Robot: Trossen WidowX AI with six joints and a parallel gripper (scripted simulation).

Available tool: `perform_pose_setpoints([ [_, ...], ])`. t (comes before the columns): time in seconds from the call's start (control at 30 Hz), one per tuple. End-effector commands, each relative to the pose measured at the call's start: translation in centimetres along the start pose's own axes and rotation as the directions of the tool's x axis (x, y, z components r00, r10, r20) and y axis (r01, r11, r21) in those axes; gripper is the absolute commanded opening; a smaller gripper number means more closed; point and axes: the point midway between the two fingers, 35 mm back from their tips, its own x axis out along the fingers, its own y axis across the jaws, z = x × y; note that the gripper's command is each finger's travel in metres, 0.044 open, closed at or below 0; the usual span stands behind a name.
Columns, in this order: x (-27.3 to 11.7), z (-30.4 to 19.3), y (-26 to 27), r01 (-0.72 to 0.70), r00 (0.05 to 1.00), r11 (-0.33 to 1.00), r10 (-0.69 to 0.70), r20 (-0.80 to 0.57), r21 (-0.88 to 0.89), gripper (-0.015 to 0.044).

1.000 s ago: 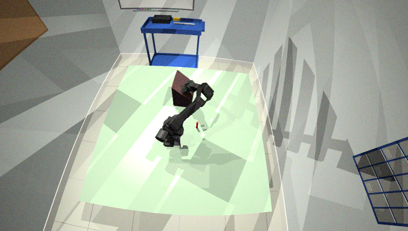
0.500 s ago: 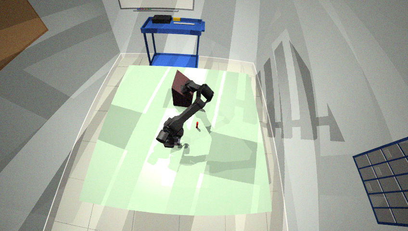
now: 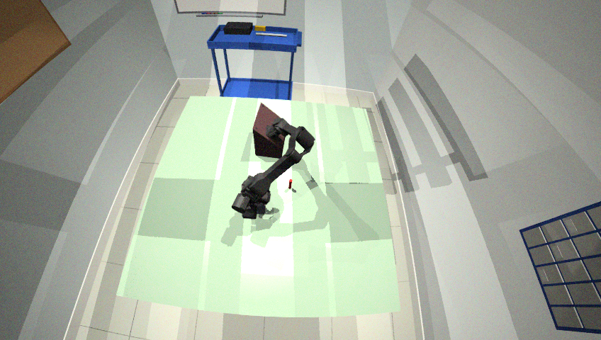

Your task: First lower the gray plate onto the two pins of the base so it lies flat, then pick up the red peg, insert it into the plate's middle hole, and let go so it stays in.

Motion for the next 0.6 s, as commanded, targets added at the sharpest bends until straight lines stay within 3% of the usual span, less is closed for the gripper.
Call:
perform_pose_setpoints([
  [0.0,0.63,-0.03,0.14,-0.001,1.0,1.0,0.001,0.004,0.006,0.0],
  [0.27,0.31,0.0,0.02,-0.001,1.0,1.0,0.001,0.0,0.0,0.0],
  [0.57,0.31,0.0,0.02,-0.001,1.0,1.0,0.001,0.0,0.0,0.0236],
])
